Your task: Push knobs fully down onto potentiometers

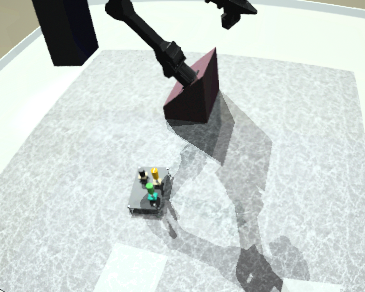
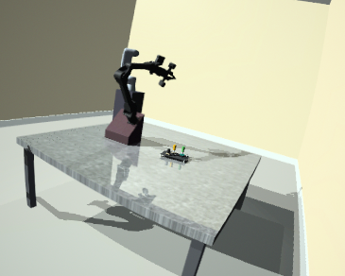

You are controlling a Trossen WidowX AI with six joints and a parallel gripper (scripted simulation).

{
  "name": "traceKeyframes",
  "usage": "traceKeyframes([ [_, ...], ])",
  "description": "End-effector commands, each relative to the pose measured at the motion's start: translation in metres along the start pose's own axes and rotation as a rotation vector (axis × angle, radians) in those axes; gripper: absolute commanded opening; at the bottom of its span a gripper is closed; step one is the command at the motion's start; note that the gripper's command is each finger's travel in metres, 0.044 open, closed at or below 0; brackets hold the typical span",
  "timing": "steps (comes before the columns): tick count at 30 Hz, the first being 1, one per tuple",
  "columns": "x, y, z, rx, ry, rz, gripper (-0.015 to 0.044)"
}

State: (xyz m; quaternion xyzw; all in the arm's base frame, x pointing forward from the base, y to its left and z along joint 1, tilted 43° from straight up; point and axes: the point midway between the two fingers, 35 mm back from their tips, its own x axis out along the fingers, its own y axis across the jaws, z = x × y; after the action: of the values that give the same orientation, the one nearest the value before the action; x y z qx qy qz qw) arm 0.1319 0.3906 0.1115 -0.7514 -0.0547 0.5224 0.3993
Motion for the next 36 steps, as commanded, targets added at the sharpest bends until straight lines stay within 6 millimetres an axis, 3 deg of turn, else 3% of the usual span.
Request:
traceKeyframes([
  [1, 0.009, 0.001, -0.020, 0.110, 0.047, 0.025, 0.0000],
  [8, 0.020, 0.006, -0.049, 0.237, 0.104, 0.057, 0.0000],
  [36, 0.043, 0.045, -0.154, 1.129, 0.460, 0.097, 0.0000],
])
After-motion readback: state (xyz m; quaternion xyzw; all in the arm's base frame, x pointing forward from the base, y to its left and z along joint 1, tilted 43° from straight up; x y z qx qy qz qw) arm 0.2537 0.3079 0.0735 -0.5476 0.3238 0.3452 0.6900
